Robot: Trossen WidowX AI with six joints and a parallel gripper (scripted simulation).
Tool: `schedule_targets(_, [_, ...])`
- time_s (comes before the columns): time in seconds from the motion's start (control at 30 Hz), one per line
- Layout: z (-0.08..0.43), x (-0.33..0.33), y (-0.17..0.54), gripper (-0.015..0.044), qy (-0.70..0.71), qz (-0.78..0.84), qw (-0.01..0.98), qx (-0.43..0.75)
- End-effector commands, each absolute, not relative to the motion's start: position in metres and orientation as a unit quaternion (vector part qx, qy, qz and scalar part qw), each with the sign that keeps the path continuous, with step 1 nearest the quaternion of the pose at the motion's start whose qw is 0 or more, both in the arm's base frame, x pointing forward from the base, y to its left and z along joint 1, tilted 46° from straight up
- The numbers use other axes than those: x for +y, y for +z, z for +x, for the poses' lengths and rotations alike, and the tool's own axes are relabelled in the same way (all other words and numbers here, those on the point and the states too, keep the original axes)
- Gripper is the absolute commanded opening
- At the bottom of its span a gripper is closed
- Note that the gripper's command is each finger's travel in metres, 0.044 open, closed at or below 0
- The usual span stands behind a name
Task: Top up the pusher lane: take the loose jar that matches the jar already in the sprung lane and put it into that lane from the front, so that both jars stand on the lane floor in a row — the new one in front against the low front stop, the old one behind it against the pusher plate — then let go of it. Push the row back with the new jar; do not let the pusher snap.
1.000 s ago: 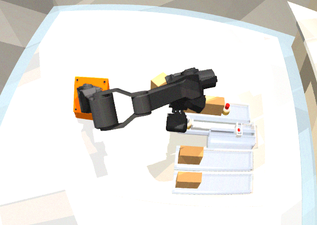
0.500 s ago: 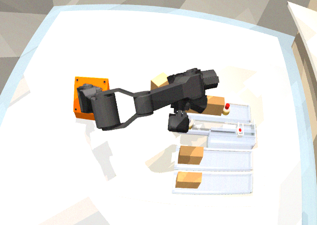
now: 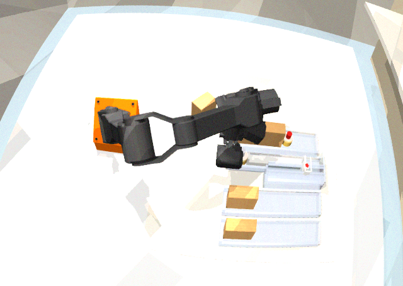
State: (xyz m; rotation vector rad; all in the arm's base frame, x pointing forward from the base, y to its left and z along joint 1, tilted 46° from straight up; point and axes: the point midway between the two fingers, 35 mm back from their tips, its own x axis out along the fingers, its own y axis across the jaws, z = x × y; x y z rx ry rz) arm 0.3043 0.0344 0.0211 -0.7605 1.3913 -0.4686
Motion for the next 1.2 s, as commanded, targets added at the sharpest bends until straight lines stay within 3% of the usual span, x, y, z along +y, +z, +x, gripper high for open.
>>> schedule_targets(0.0, [0.311, 0.036, 0.021, 0.0, -0.209, -0.339, 0.681, 0.614])
schedule_targets(1.17, [0.324, 0.039, 0.022, 0.0, -0.209, -0.339, 0.682, 0.614])
